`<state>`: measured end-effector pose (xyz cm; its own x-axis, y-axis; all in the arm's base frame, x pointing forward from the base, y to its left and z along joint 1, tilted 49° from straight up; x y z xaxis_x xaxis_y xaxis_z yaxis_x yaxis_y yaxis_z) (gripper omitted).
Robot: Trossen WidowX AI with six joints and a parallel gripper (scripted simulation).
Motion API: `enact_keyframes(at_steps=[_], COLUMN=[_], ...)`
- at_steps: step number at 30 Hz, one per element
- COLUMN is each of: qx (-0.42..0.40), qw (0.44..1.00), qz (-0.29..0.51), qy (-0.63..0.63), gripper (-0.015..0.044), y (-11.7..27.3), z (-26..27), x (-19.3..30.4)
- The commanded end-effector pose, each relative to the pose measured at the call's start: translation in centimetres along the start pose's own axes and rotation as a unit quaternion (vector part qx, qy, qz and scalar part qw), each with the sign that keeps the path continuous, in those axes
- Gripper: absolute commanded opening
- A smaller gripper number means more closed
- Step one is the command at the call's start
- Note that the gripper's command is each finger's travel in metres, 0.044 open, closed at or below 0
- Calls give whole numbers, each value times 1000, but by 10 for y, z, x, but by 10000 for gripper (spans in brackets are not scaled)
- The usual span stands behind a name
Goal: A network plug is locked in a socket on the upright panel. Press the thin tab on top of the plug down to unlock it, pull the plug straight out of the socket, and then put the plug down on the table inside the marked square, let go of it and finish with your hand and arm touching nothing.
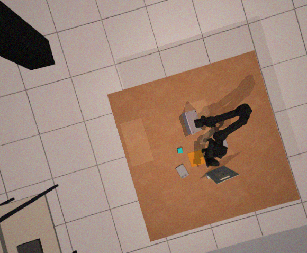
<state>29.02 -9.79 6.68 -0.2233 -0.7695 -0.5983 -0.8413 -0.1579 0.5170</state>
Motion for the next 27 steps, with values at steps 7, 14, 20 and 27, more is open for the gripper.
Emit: enact_keyframes(at_steps=[7, 14, 20, 27], qx=[-83, -140, -186, -233], qw=[997, 990, 982, 971], qz=[-5, -16, -31, -55], qy=[5, 2, -3, -13], gripper=[0, 0, 0, 0], y=[-12, -18, -21, -23], z=[17, 31, 42, 54], x=[15, 23, 29, 35])
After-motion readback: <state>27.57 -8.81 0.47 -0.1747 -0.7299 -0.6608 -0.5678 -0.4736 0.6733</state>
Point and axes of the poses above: the point midway between the two fingers, 35 mm back from their tips, its own y axis back along the fingers, its own z axis across the jaws, x = y × z, the point moved 2 cm from there along y, back along the fingers, and after that the axes turned 4 degrees about y, right-handed, at the moved point
